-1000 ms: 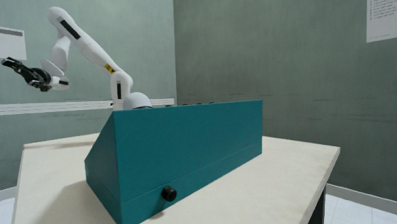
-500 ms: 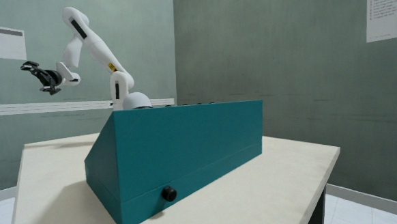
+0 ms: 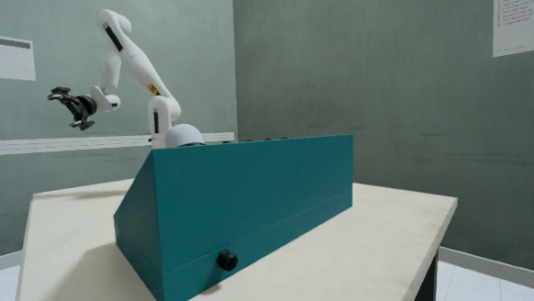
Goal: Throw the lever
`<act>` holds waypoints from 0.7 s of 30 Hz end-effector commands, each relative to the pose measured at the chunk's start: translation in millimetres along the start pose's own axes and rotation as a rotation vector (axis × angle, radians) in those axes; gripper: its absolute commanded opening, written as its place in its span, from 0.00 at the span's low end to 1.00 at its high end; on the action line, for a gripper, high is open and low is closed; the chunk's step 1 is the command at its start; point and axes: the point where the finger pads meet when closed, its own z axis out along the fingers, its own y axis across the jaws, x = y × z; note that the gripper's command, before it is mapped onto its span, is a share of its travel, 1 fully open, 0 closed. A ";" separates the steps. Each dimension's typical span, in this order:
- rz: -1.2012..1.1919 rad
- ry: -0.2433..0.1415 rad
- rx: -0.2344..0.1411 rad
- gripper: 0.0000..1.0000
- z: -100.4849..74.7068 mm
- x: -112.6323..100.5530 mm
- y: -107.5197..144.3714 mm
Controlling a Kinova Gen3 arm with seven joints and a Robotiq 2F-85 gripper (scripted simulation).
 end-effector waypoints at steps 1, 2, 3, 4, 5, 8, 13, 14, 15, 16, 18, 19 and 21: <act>-0.028 -0.034 0.021 1.00 -18.2 0.2 -8.0; -0.033 -0.041 0.026 1.00 -22.0 0.3 -10.0; -0.033 -0.041 0.026 1.00 -22.0 0.3 -10.0; -0.033 -0.041 0.026 1.00 -22.0 0.3 -10.0; -0.047 -0.062 0.041 1.00 -32.9 1.0 -15.6; -0.059 -0.082 0.056 1.00 -42.6 1.8 -20.9; -0.080 -0.119 0.085 1.00 -61.3 4.5 -31.6; -0.084 -0.126 0.091 1.00 -65.0 5.2 -33.8; -0.087 -0.133 0.097 1.00 -68.7 5.9 -36.0; -0.091 -0.141 0.103 1.00 -72.3 6.7 -38.2; -0.097 -0.155 0.115 1.00 -79.6 8.4 -42.7; -0.101 -0.162 0.121 1.00 -83.2 9.3 -45.0; -0.101 -0.162 0.121 1.00 -83.2 9.3 -45.0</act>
